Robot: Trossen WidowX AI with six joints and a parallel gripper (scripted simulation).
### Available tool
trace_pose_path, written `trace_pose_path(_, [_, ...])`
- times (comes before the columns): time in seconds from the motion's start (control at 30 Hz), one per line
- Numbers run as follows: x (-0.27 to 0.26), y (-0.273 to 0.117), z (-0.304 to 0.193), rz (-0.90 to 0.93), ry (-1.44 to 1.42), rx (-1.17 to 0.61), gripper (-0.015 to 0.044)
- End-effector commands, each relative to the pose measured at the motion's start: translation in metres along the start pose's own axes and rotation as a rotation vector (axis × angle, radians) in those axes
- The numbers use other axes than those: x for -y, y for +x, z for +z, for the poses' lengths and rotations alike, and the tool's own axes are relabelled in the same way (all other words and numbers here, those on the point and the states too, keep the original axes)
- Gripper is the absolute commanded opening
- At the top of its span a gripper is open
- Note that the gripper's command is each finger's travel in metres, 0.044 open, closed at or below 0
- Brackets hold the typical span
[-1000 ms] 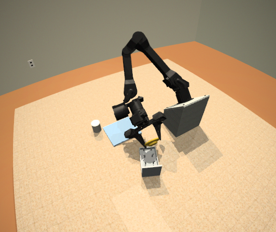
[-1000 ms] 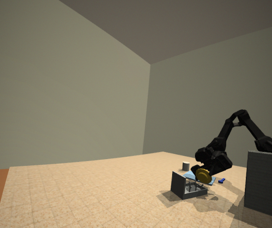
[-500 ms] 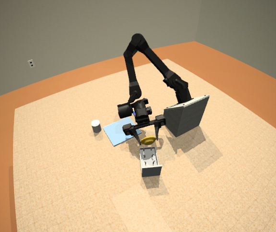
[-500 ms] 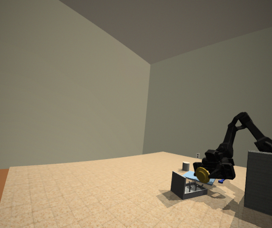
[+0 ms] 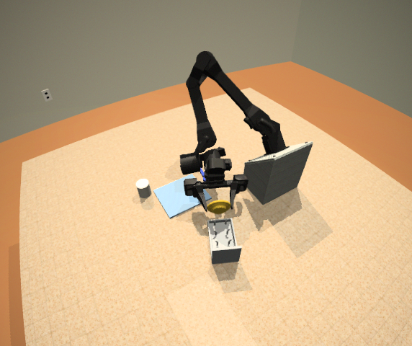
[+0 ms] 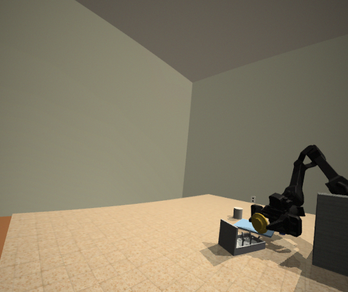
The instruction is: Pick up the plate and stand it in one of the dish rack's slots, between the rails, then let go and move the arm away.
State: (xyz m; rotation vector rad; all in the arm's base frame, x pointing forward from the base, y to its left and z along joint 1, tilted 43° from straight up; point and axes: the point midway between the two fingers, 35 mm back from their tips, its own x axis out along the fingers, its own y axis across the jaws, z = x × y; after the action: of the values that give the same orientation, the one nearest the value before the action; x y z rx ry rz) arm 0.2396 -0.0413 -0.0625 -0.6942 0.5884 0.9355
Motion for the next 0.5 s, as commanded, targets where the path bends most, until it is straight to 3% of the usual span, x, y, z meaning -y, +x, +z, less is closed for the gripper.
trace_pose_path(0.0, [0.001,-0.001,0.002,-0.008,-0.011,0.01,0.0])
trace_pose_path(0.47, [0.0,0.021,0.005,-0.006,-0.007,0.003,0.0])
